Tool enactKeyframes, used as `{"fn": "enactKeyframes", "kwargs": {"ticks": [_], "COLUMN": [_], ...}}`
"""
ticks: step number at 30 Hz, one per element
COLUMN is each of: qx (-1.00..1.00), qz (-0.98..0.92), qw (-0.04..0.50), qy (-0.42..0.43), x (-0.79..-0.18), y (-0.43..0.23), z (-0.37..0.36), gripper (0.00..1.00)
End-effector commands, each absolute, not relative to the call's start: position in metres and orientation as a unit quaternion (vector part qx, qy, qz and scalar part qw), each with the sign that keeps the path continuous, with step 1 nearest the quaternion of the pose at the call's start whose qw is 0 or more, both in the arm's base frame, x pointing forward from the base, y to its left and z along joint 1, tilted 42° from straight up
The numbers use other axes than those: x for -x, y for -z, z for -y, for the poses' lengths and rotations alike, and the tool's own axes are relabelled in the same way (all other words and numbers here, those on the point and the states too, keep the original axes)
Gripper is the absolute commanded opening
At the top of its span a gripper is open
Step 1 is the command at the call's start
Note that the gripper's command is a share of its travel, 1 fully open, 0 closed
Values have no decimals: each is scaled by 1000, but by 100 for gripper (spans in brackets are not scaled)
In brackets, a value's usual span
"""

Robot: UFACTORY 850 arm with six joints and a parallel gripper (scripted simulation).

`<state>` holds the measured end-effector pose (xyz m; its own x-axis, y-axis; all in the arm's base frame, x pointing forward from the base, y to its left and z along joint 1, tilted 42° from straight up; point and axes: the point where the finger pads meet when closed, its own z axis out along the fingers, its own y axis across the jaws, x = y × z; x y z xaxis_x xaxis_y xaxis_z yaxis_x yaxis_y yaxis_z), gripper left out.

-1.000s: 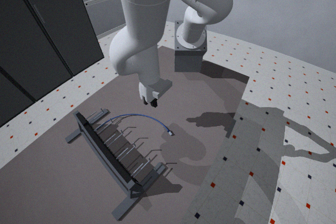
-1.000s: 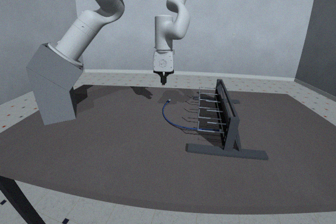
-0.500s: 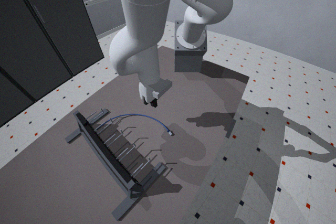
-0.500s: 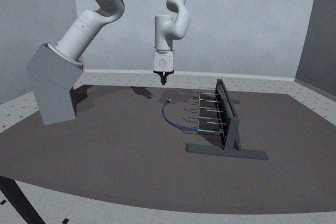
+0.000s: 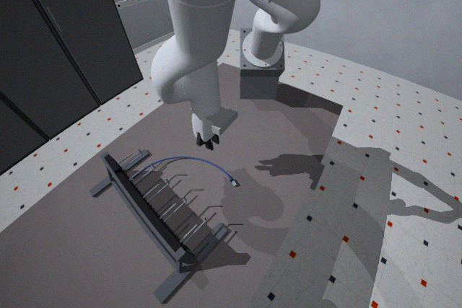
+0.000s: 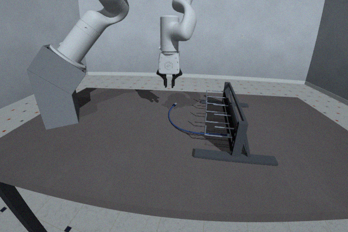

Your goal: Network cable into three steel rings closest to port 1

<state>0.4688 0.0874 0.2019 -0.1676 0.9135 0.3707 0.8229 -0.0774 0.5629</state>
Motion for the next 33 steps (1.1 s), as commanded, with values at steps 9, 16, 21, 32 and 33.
{"fn": "enactKeyframes", "kwargs": {"ticks": [9, 16, 21, 32, 33], "qx": [-640, -640, -640, -640, -640], "qz": [-678, -678, -678, -678, -678], "qw": [65, 65, 65, 66, 66], "qy": [-356, -356, -356, -356, -356], "x": [-469, -469, -469, -473, -474], "y": [-202, -202, -202, -197, -196], "z": [-87, -87, -88, -90, -91], "gripper": [35, 35, 35, 35, 35]}}
